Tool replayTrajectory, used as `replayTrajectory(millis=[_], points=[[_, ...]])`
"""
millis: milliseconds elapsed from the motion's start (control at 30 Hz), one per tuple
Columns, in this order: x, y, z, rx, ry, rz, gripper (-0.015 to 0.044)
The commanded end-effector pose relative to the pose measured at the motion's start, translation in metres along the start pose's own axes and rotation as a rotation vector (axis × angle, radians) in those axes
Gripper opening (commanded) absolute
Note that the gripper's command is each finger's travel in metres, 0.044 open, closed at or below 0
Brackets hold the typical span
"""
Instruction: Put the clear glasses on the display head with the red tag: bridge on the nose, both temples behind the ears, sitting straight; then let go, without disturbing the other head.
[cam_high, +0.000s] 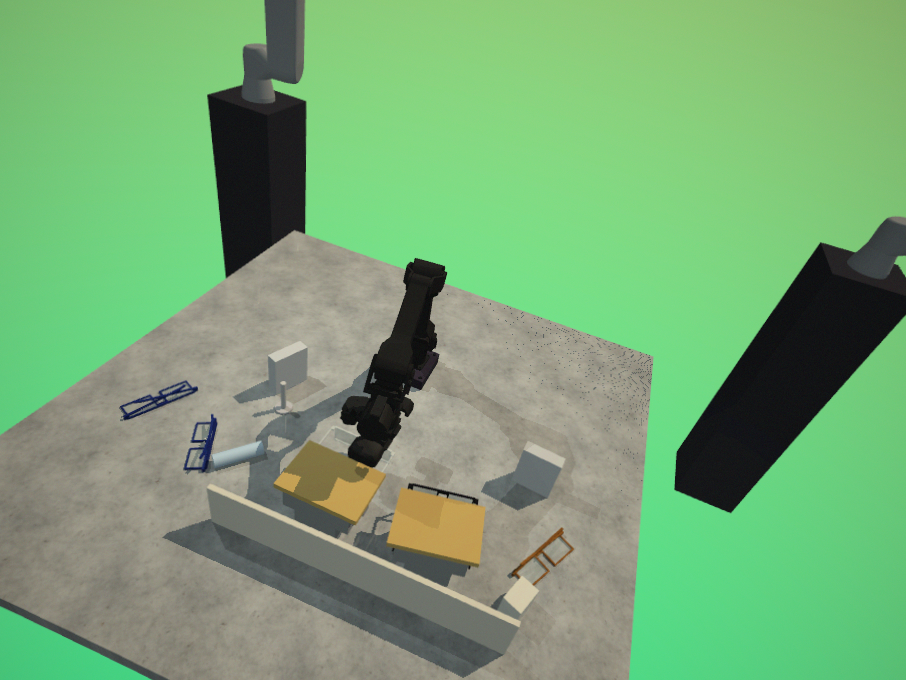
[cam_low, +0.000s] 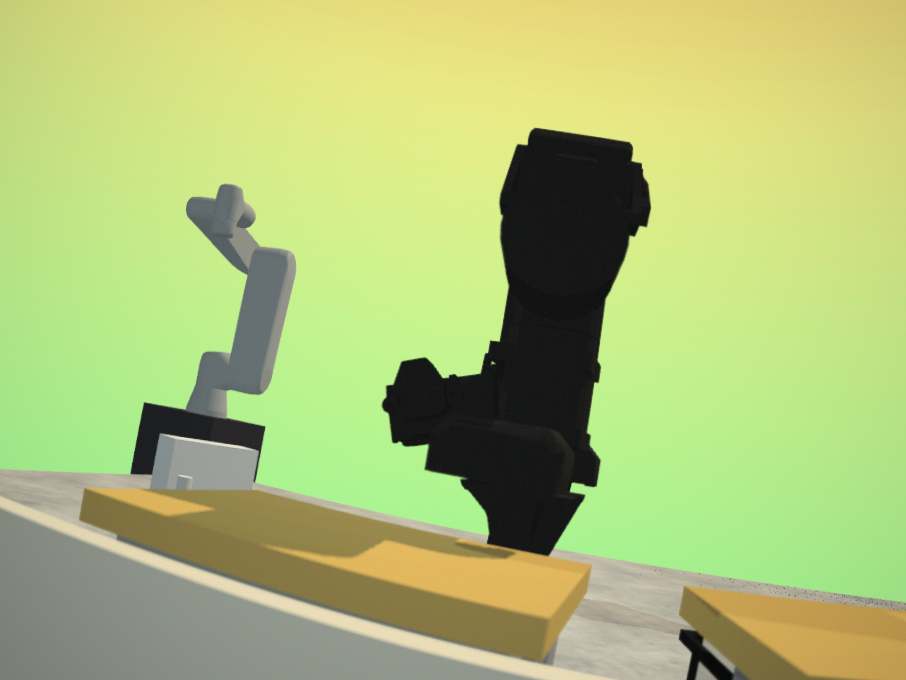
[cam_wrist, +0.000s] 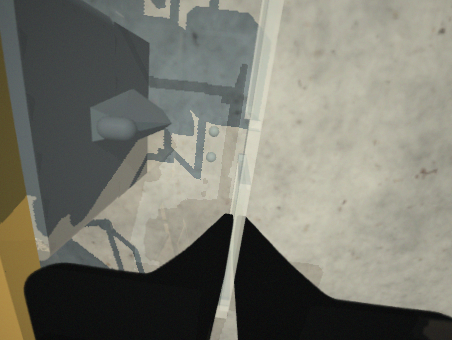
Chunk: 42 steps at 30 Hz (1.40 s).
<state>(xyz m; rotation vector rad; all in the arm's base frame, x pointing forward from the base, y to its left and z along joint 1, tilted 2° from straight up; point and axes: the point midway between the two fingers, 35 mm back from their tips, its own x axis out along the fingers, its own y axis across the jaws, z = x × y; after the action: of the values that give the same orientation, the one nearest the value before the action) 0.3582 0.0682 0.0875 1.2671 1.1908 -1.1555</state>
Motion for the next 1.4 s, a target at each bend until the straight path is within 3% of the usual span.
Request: replayTrajectory(millis=[0, 1367], points=[[-0.003, 0.007, 0.000, -0.004, 0.004, 0.008, 0.0000], [-0.003, 0.040, 0.000, -0.004, 0.004, 0.010, 0.0000]])
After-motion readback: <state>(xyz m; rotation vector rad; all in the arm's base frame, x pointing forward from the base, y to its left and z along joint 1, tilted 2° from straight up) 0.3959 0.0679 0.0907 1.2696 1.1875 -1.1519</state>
